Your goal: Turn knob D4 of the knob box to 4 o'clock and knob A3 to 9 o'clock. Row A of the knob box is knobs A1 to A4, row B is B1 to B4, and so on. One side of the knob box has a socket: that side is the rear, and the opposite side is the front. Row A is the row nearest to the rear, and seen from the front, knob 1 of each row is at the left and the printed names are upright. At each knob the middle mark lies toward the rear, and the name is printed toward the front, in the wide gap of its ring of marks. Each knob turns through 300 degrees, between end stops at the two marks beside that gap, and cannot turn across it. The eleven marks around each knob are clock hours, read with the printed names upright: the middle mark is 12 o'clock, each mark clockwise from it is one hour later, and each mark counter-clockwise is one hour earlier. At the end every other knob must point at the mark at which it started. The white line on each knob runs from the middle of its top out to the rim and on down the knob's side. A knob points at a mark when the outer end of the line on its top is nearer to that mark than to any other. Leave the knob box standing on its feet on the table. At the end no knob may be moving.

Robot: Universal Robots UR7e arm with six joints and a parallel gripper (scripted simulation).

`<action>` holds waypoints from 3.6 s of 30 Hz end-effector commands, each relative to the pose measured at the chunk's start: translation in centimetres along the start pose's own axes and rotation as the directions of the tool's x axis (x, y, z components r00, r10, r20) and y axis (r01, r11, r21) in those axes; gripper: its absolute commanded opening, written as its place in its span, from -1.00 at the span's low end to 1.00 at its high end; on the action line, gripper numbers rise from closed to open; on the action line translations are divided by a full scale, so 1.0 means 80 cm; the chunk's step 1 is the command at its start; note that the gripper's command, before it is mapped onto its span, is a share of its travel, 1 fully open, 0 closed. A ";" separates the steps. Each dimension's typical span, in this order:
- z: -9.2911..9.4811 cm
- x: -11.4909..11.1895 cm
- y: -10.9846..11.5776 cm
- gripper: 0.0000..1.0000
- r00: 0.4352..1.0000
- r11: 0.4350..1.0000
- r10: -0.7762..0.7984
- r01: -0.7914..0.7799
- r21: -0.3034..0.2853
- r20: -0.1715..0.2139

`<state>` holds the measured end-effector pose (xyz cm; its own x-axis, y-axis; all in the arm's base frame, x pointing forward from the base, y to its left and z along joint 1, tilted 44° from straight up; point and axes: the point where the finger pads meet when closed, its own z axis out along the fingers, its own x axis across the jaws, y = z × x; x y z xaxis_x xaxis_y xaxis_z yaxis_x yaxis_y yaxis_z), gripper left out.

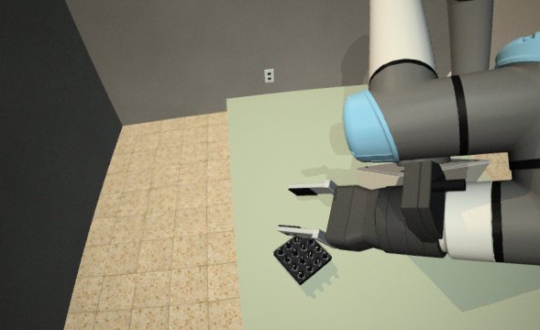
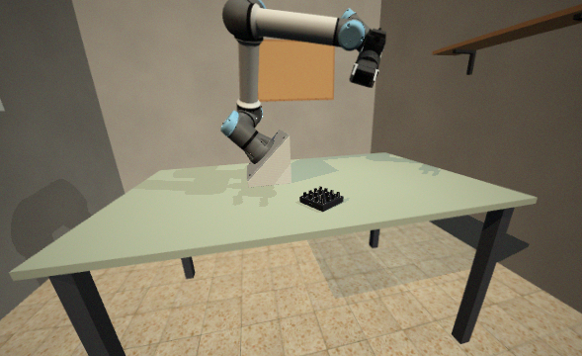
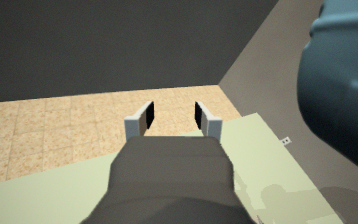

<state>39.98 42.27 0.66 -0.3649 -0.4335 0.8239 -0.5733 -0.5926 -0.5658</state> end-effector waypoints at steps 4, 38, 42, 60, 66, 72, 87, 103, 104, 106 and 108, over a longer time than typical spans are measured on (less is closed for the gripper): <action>0.000 0.001 -0.001 1.00 1.000 1.000 0.001 -0.001 -0.001 0.000; 0.117 0.018 0.119 1.00 0.964 0.904 -0.262 0.260 -0.339 0.041; 0.135 0.021 0.146 1.00 0.949 0.863 -0.302 0.311 -0.397 0.086; 0.182 0.028 0.236 1.00 0.872 0.700 -0.380 0.490 -0.520 0.310; 0.191 0.030 0.260 1.00 0.839 0.655 -0.382 0.541 -0.528 0.387; 0.200 0.031 0.288 1.00 0.791 0.606 -0.374 0.604 -0.518 0.484; 0.210 0.036 0.338 1.00 0.653 0.545 -0.333 0.722 -0.426 0.680; 0.211 0.041 0.358 1.00 0.558 0.543 -0.312 0.769 -0.338 0.769; 0.211 0.041 0.359 1.00 0.556 0.543 -0.312 0.770 -0.336 0.770; 0.211 0.041 0.359 1.00 0.553 0.543 -0.311 0.771 -0.333 0.773; 0.211 0.041 0.359 1.00 0.552 0.543 -0.311 0.771 -0.331 0.774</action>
<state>34.74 12.37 -13.44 0.5396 -0.5784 0.6118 -0.8395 -0.4244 0.3391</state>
